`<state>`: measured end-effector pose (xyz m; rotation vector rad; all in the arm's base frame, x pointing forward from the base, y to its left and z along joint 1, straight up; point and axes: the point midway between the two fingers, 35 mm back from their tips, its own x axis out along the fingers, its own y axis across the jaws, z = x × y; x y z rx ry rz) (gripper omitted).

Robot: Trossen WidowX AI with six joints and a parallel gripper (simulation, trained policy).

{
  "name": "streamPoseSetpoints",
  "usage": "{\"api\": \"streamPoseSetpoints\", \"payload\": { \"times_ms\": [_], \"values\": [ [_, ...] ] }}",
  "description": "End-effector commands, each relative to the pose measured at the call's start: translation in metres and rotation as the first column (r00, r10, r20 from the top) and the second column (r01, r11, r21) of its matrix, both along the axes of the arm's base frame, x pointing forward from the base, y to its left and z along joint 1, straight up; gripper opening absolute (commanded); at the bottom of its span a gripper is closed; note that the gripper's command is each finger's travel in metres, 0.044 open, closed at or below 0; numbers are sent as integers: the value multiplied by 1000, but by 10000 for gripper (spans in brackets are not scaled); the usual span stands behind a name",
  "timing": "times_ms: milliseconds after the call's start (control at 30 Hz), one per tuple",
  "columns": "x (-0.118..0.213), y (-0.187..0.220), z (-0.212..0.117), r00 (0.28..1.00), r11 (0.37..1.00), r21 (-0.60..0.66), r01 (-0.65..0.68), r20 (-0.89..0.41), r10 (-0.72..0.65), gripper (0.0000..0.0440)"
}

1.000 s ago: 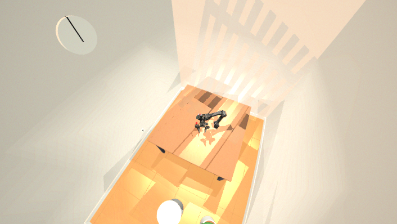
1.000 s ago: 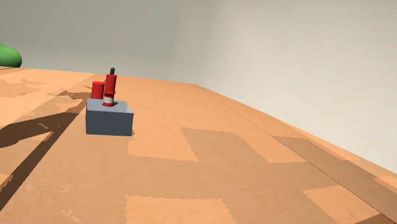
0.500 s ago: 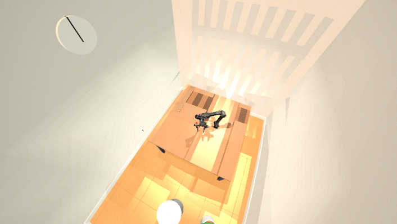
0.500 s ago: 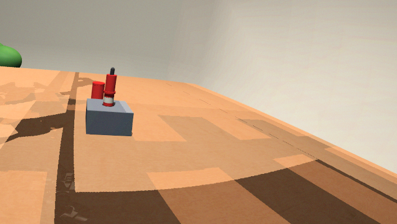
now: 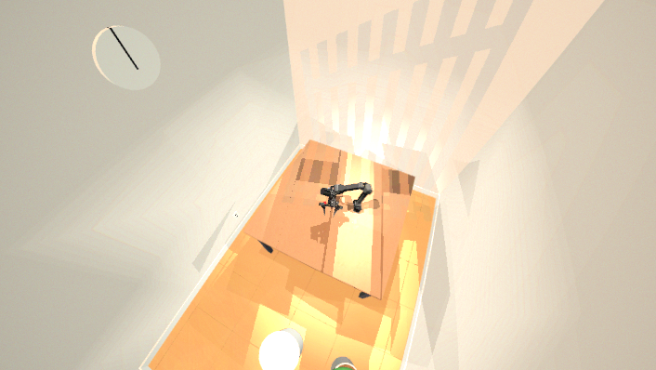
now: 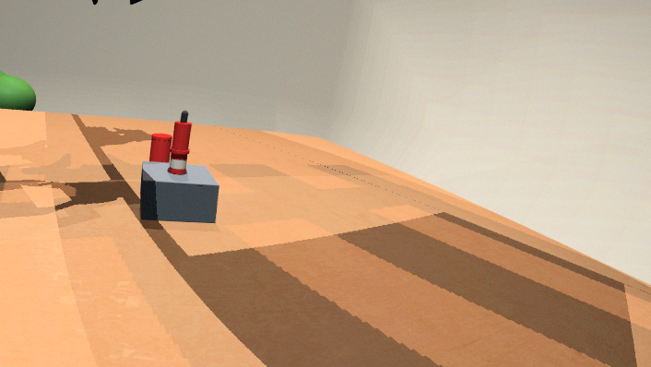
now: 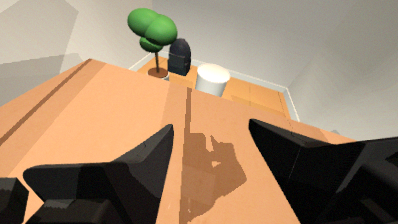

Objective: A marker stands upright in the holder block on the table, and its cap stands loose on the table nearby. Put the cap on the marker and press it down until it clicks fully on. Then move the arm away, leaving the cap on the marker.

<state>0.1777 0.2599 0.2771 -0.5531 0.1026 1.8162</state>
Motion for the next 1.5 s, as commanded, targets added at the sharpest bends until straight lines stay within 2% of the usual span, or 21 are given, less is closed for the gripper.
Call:
{"api": "streamPoseSetpoints", "payload": {
  "times_ms": [0,700,1467],
  "values": [
    [7,-4,-6,1000,999,-30,19,0,-19,333],
    [42,-40,-42,990,962,-240,132,-8,-138,332],
    [75,-88,-78,976,865,-463,195,6,-217,330]
  ]
}}
